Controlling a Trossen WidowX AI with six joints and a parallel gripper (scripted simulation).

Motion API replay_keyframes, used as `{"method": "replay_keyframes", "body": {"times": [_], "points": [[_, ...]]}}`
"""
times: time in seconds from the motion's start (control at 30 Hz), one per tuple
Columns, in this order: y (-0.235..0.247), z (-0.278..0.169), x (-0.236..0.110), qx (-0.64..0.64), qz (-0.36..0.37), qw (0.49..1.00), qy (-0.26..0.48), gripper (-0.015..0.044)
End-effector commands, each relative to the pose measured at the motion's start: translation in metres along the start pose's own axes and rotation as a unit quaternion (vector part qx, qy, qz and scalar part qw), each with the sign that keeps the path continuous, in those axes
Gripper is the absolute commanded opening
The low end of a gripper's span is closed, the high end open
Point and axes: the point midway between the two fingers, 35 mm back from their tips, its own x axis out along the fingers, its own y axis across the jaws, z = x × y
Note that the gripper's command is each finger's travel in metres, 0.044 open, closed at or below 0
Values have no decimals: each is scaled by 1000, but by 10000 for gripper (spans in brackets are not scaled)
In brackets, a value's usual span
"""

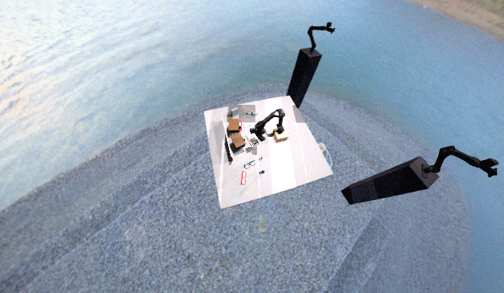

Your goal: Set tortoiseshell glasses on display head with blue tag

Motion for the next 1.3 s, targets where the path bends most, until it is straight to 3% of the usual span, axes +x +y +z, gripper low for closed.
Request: {"method": "replay_keyframes", "body": {"times": [0.0, 0.03, 0.17, 0.47, 0.57, 1.27], "points": [[-3, -2, -18, 2, 1, 1000, 7, 107], [-3, -2, -18, 2, 1, 1000, 7, 107], [-1, -4, -11, -1, 3, 1000, 9, 200], [2, -3, -17, 5, 1, 1000, 7, 200], [2, -3, -17, 5, 1, 1000, 7, 140], [3, -5, 4, 5, 1, 1000, 7, 140]]}}
